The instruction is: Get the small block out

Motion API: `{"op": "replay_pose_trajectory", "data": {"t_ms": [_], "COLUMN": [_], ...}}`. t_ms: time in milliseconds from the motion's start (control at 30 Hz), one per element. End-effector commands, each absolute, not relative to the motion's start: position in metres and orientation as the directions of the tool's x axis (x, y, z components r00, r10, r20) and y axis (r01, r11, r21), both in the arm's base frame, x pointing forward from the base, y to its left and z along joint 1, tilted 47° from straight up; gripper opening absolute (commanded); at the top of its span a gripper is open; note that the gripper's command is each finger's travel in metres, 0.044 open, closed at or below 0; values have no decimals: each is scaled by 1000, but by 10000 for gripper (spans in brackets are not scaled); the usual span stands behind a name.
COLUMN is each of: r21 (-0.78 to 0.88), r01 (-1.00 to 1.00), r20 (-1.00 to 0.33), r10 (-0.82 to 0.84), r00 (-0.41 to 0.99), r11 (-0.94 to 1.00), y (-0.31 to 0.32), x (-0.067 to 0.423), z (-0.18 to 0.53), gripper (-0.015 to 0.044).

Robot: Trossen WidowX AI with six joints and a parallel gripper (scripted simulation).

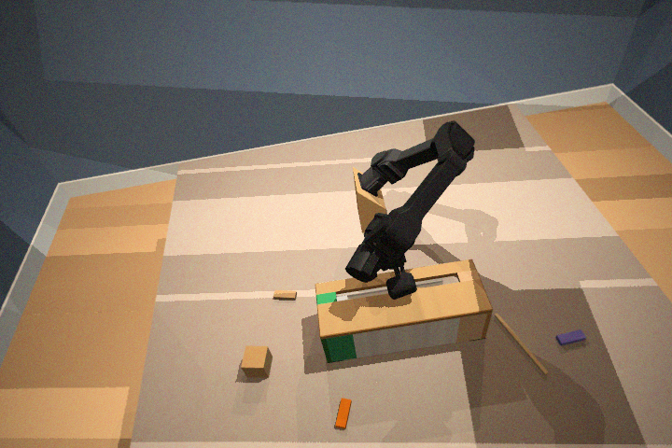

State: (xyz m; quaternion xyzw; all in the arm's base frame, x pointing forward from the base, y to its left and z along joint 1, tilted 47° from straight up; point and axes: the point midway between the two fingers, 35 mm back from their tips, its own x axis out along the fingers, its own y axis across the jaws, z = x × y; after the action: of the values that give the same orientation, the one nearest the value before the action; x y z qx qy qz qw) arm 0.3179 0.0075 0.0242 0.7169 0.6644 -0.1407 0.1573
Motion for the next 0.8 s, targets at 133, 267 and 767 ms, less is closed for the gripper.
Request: {"op": "replay_pose_trajectory", "data": {"t_ms": [133, 267, 767], "r21": [33, 33, 33], "r01": [997, 997, 997], "r20": [-405, -405, -405], "r10": [911, 911, 911], "r00": [78, 78, 78], "r11": [-71, -71, -71], "y": [15, 10, 12], "x": [317, 317, 317], "z": [30, 25, 27], "gripper": [400, 400, 400]}}
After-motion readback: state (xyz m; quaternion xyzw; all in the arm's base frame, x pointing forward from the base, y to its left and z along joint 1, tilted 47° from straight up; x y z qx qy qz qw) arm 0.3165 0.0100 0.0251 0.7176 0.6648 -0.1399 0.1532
